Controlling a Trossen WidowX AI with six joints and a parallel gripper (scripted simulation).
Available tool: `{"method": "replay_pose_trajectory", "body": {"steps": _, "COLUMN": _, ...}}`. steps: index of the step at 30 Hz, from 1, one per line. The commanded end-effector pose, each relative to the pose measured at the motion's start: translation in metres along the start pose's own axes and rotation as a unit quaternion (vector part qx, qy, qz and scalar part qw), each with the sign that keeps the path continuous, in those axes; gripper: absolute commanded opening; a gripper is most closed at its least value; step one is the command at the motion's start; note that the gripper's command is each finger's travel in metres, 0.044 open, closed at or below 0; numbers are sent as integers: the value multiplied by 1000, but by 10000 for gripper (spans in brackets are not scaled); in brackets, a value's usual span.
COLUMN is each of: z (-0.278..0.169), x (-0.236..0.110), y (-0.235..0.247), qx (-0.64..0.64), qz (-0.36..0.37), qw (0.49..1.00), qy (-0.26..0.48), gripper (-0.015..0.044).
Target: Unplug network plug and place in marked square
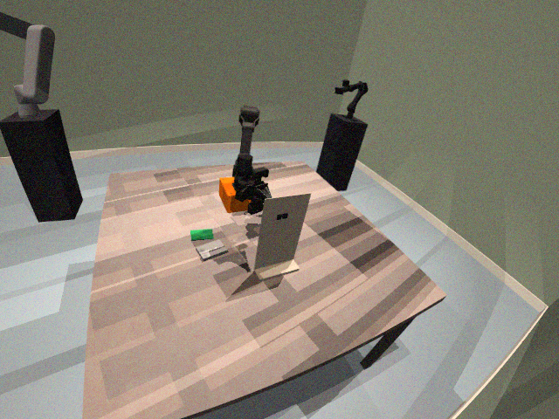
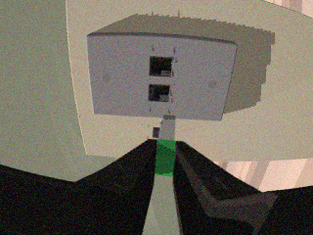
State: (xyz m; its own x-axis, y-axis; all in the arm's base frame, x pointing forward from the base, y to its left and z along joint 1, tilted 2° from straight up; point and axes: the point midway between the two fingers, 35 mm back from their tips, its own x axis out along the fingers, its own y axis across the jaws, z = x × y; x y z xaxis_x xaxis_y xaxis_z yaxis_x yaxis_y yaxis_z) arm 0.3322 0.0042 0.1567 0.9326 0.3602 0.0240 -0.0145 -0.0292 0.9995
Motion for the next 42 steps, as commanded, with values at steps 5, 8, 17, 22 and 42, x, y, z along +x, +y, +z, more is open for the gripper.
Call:
{"method": "replay_pose_trajectory", "body": {"steps": 5, "z": -1, "x": -2, "y": 16, "qx": -4, "qz": 6, "qw": 1000, "qy": 1, "gripper": 0}}
{"method": "replay_pose_trajectory", "body": {"steps": 8, "z": -2, "x": -3, "y": 21, "qx": -4, "qz": 6, "qw": 1000, "qy": 2, "gripper": 0}}
{"method": "replay_pose_trajectory", "body": {"steps": 17, "z": -5, "x": -8, "y": 35, "qx": -4, "qz": 6, "qw": 1000, "qy": 2, "gripper": 0}}
{"method": "replay_pose_trajectory", "body": {"steps": 22, "z": -7, "x": -11, "y": 43, "qx": -5, "qz": 7, "qw": 1000, "qy": 2, "gripper": 0}}
{"method": "replay_pose_trajectory", "body": {"steps": 42, "z": -23, "x": -12, "y": 43, "qx": 18, "qz": -27, "qw": 999, "qy": 7, "gripper": 0}}
